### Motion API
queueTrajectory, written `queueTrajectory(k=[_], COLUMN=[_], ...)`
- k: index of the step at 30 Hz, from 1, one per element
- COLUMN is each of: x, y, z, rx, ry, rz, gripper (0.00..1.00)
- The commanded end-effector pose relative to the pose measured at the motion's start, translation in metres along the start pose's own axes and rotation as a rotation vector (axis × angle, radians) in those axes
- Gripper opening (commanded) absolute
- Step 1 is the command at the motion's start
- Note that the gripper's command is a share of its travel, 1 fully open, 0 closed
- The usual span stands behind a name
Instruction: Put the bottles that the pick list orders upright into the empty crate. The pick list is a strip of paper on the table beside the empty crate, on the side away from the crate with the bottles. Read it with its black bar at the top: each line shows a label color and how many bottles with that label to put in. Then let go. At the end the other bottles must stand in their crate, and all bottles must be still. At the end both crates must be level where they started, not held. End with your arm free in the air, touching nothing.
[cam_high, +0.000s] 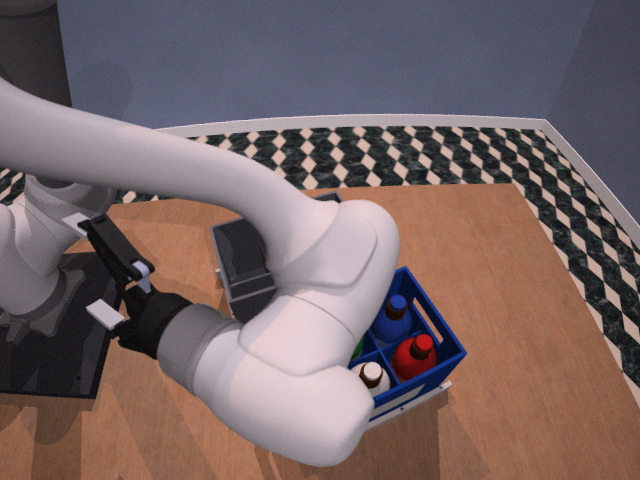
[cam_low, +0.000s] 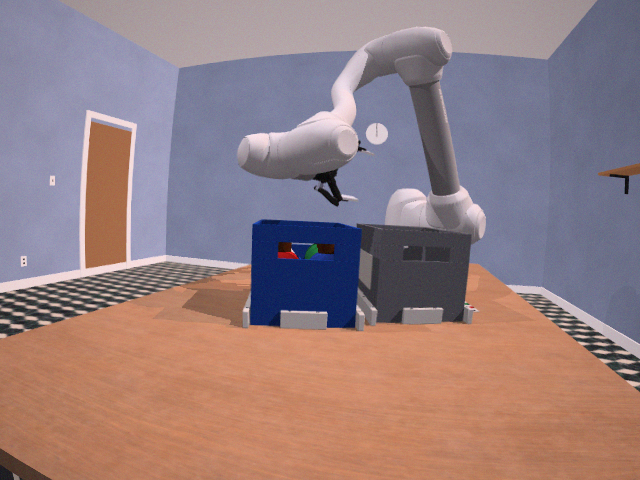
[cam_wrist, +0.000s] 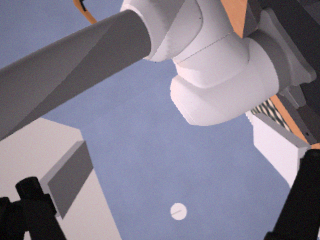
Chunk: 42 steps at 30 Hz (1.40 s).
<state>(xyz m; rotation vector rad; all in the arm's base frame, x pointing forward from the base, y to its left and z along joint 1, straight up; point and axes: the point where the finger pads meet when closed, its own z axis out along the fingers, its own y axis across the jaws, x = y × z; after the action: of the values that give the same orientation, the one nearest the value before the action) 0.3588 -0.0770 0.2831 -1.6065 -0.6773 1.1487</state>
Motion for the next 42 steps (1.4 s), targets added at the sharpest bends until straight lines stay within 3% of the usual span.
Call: queueTrajectory(k=[1,17,18,30,34,35,42], x=[0.0,0.0,-0.002,-0.023,-0.024,-0.019,0.011], y=[0.0,0.0,-0.005,-0.061,-0.064,-0.065,-0.058], z=[0.0,0.0,0.0,-0.003,-0.003,-0.002,-0.001], rx=[0.0,0.0,0.0,0.0,0.0,-0.018,-0.151], ry=[0.0,0.0,0.0,0.0,0.0,0.023,-0.019], rz=[0.0,0.0,0.0,0.0,0.0,0.016,0.167], gripper=[1.0,1.0,0.38,0.38,0.38,0.38,0.38])
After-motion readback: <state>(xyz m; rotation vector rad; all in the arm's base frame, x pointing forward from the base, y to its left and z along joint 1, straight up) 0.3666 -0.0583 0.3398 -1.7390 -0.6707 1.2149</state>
